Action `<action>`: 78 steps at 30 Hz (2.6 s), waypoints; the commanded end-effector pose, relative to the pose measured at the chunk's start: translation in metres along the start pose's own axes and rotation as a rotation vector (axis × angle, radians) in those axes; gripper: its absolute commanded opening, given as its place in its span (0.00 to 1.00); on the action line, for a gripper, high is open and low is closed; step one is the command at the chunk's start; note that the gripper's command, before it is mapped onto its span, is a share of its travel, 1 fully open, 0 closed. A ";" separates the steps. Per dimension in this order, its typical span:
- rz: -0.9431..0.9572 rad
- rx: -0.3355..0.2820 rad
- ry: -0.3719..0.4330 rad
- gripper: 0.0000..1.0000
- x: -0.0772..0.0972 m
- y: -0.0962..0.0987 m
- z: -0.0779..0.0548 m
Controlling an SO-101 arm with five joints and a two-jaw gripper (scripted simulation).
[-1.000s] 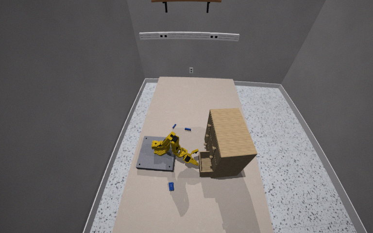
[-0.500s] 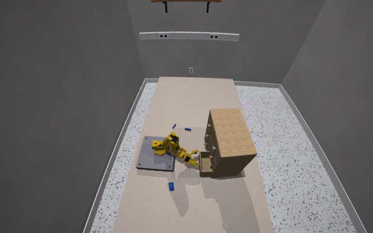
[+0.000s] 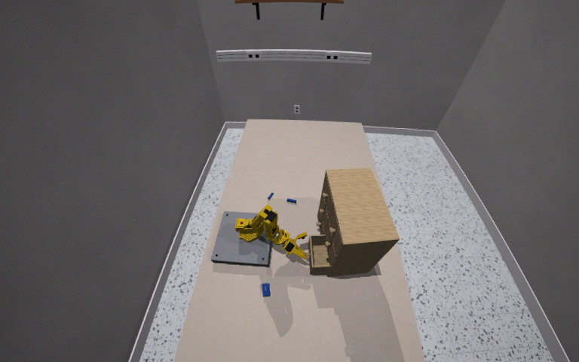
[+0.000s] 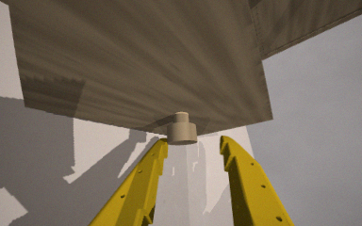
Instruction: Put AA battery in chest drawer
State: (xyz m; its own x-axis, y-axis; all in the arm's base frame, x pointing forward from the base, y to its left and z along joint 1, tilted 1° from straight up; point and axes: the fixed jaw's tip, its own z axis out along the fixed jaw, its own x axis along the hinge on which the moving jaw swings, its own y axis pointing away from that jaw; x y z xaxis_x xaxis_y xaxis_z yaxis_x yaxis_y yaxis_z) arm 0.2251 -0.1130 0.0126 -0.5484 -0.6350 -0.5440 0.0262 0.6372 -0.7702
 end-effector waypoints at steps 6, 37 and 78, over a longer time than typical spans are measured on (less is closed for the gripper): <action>0.011 0.030 0.047 0.21 0.015 -0.002 -0.016; 0.097 0.051 0.111 0.21 0.028 -0.010 -0.026; 0.460 -0.116 0.302 0.21 0.018 -0.028 -0.014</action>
State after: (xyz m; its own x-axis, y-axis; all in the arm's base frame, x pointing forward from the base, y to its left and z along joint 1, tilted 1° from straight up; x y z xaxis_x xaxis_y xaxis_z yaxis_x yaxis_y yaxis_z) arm 0.2018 -0.1338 0.0228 -0.7141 -0.1768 -0.6774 0.2139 0.8662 -0.4516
